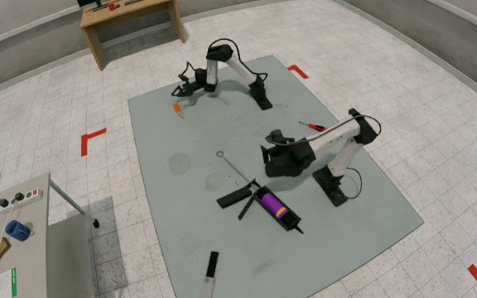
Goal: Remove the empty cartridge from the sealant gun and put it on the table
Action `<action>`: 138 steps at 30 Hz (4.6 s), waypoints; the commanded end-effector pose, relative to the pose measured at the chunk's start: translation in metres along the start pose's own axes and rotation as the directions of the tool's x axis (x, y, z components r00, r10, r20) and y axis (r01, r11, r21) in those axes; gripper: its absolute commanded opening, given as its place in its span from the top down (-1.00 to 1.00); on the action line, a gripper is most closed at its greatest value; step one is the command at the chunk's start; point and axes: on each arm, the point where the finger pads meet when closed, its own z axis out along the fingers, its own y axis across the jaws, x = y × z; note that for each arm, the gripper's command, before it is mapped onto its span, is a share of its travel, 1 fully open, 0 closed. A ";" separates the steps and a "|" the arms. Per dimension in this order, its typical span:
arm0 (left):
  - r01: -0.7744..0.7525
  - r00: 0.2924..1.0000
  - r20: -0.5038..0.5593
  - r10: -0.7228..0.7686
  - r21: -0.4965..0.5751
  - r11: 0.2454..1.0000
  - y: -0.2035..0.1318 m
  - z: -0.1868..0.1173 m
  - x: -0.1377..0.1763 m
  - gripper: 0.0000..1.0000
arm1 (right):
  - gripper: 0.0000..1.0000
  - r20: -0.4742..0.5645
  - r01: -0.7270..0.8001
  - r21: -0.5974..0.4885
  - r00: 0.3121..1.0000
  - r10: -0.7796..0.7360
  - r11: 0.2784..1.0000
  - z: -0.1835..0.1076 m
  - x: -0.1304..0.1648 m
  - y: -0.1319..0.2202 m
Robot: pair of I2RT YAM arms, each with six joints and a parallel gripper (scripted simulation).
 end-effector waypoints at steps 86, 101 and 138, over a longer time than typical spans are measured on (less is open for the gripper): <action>0.007 0.492 -0.505 -0.710 -0.813 0.583 0.041 -0.166 0.096 -0.50 | -1.00 -0.357 0.057 -0.827 0.716 -0.600 0.560 -0.144 0.085 0.694; 0.010 0.241 -0.919 -0.311 -0.318 0.948 0.065 -0.147 0.169 -0.50 | -1.00 -0.415 0.069 -0.795 0.664 -0.622 0.603 -0.140 0.126 0.670; 0.053 0.223 -0.935 -0.275 -0.270 0.962 0.071 -0.130 0.227 -0.34 | -1.00 -0.427 0.072 -0.784 0.657 -0.621 0.617 -0.140 0.163 0.650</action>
